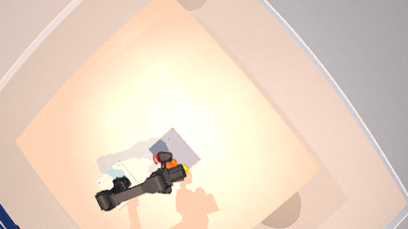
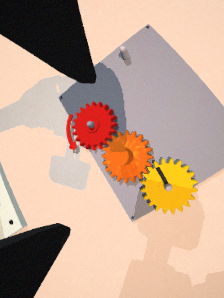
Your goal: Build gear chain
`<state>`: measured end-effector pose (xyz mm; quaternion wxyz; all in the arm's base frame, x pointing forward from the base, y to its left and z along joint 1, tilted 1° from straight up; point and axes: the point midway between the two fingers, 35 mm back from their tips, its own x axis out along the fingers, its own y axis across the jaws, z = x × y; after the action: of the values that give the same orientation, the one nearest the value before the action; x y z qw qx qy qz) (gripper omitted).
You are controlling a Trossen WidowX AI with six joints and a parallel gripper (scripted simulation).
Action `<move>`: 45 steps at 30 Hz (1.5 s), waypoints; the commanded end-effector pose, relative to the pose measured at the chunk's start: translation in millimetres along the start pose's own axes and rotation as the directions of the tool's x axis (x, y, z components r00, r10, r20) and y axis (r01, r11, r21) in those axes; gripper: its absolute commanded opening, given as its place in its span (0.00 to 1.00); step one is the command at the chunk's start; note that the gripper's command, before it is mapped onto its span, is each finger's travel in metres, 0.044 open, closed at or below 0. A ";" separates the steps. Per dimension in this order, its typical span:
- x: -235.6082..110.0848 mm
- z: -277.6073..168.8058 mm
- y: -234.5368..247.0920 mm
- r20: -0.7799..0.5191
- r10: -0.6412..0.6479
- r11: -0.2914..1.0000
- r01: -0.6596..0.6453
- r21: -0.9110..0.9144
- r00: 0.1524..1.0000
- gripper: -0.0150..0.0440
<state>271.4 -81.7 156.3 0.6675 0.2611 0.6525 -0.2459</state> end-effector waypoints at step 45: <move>-46.6 -272.8 188.8 -0.026 0.016 1.000 -0.016 -0.003 1.000 1.00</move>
<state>194.3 240.5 204.9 0.6628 0.2677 0.6588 -0.2344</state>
